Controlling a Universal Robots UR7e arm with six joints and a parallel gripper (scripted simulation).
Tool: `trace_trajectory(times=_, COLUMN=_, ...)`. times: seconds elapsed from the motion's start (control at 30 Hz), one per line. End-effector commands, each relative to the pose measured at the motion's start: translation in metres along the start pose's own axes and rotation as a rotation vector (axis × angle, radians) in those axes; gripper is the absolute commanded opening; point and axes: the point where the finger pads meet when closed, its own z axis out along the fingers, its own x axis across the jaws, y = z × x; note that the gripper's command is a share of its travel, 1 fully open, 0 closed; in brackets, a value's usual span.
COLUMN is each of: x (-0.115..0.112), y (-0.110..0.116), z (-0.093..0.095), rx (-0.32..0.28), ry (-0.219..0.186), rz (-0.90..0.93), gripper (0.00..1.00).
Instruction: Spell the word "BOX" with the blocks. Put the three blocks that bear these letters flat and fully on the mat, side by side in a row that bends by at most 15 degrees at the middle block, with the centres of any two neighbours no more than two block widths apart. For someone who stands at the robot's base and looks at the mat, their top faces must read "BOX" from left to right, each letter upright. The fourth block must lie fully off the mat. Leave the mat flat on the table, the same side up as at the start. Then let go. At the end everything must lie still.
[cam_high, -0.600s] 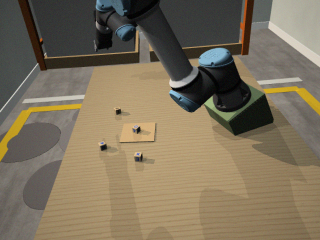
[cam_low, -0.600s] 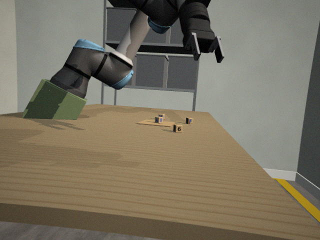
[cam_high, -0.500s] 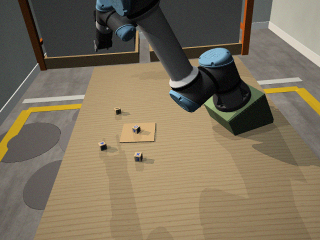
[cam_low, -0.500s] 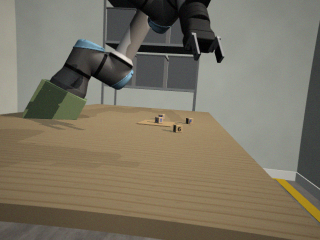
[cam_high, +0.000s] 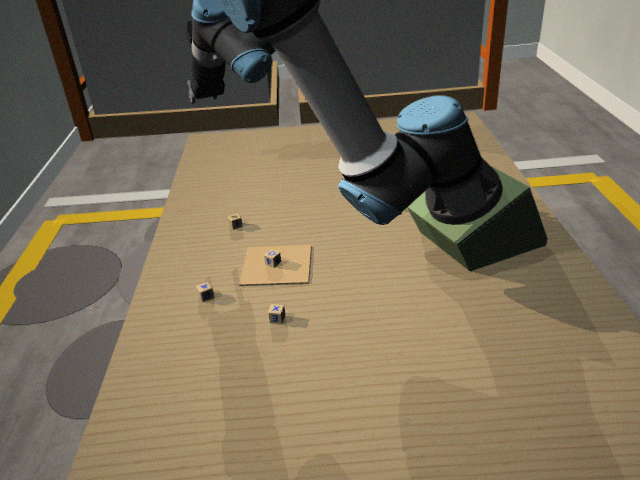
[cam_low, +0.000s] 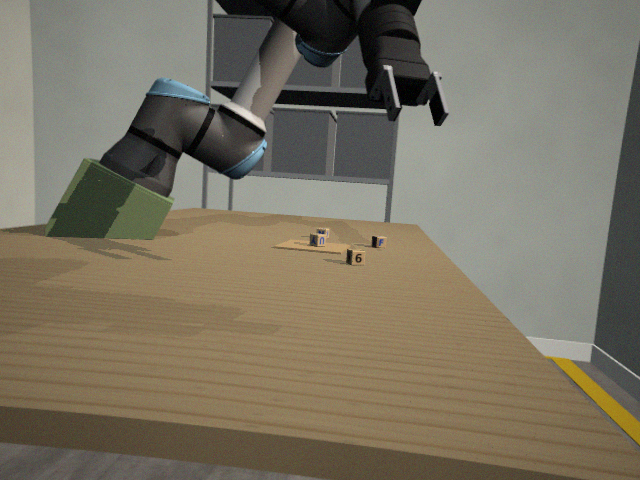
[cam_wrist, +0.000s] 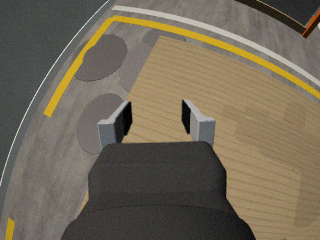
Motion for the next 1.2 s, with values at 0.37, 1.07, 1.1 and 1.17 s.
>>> trace_trajectory(times=0.37, x=-0.014, y=0.015, z=-0.001, rx=-0.016, ry=-0.004, rz=0.015, gripper=1.0)
trace_trajectory(times=1.07, x=-0.1, y=0.141, z=-0.023, rx=-0.147, ry=-0.005, rz=0.119, gripper=1.0)
trace_trajectory(times=1.1, x=-0.106, y=0.153, z=-0.026, rx=-0.157, ry=-0.003, rz=0.127, gripper=1.0)
trace_trajectory(times=1.17, x=-0.118, y=0.177, z=-0.033, rx=-0.179, ry=0.002, rz=0.144, gripper=1.0)
